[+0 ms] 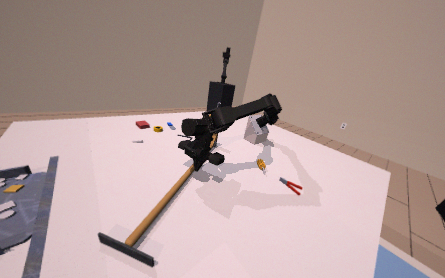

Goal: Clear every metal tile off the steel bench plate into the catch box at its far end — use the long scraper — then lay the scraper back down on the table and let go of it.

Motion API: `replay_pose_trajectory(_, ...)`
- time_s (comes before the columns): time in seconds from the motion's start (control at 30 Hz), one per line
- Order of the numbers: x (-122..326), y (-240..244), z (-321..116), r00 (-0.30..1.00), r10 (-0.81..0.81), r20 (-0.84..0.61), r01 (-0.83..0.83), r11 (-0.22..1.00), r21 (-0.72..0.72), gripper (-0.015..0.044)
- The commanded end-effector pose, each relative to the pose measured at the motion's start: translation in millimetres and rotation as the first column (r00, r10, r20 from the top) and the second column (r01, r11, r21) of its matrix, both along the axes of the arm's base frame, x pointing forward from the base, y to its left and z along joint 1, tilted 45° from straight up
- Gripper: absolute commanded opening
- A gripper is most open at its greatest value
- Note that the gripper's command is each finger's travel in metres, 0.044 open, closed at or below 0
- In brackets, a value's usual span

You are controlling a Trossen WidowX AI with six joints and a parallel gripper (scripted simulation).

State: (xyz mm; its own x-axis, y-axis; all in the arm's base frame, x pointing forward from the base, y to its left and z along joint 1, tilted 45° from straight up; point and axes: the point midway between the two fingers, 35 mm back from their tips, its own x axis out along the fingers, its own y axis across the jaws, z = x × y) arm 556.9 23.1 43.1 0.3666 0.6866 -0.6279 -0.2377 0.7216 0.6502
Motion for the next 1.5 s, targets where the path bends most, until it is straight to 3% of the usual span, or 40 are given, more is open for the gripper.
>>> replay_pose_trajectory(0.0,2.3,-2.2,-5.5,1.000,0.004,-0.003,-0.004,1.000,-0.002,0.0000)
replay_pose_trajectory(0.53,9.0,-13.0,-14.7,1.000,0.004,-0.002,-0.004,1.000,-0.001,0.0000)
replay_pose_trajectory(1.47,-16.6,-57.1,58.0,1.000,0.000,0.001,0.000,1.000,-0.002,0.0000)
